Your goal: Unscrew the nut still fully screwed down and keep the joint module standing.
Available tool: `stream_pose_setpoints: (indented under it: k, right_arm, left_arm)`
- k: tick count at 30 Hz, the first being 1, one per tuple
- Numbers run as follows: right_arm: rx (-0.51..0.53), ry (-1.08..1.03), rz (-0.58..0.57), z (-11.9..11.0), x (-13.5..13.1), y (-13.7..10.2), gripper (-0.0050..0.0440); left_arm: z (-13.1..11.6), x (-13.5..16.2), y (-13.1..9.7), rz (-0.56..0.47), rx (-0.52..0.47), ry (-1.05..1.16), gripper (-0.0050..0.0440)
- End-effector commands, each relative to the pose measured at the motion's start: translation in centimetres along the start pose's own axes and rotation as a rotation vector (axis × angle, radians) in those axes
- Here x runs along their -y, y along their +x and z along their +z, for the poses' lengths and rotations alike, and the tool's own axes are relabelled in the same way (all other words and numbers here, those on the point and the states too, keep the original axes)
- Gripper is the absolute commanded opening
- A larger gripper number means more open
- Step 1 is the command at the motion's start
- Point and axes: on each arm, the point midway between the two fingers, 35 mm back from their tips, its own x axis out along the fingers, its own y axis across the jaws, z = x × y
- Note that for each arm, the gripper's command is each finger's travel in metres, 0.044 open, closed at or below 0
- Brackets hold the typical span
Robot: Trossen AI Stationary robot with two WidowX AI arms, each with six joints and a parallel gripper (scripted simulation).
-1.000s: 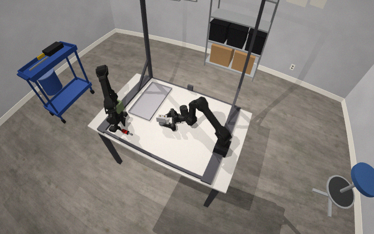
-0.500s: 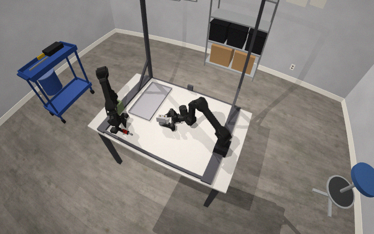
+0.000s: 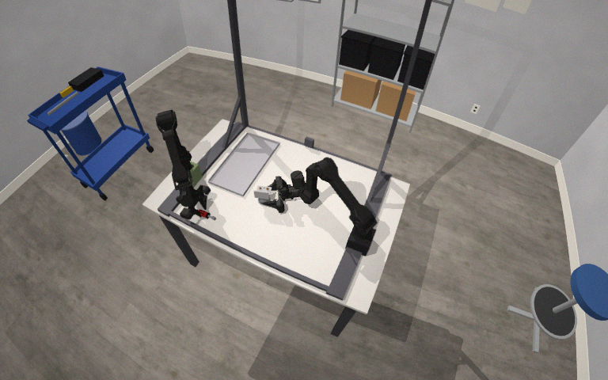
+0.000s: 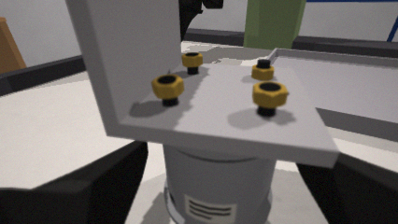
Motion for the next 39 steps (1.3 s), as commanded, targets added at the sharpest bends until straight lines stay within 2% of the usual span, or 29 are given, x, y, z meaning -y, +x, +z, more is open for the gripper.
stream_pose_setpoints:
  k: [1, 10, 11, 27, 28, 39]
  right_arm:
    - [-0.008, -0.002, 0.01, -0.4, -0.2, 0.2, 0.0215]
    - [-0.018, -0.006, 0.019, -0.6, -0.5, 0.2, 0.0215]
    - [-0.009, -0.002, 0.012, -0.4, -0.3, 0.5, 0.0215]
    - [-0.016, -0.005, 0.017, -0.6, -0.4, 0.4, 0.0215]
    - [-0.005, -0.001, 0.008, -0.3, -0.2, 0.7, 0.0215]
    - [-0.005, -0.001, 0.008, -0.3, -0.1, 1.3, 0.0215]
  left_arm:
    - [1.6, 0.3, 0.4, 0.0, 0.027, -0.026, 0.04]
    - [1.6, 0.3, 0.4, 0.0, 0.027, -0.026, 0.04]
    - [1.6, 0.3, 0.4, 0.0, 0.027, -0.026, 0.0325]
    - [1.6, 0.3, 0.4, 0.0, 0.027, -0.026, 0.0325]
    - [1.6, 0.3, 0.4, 0.0, 0.027, -0.026, 0.0295]
    - [1.6, 0.3, 0.4, 0.0, 0.027, -0.026, 0.0295]
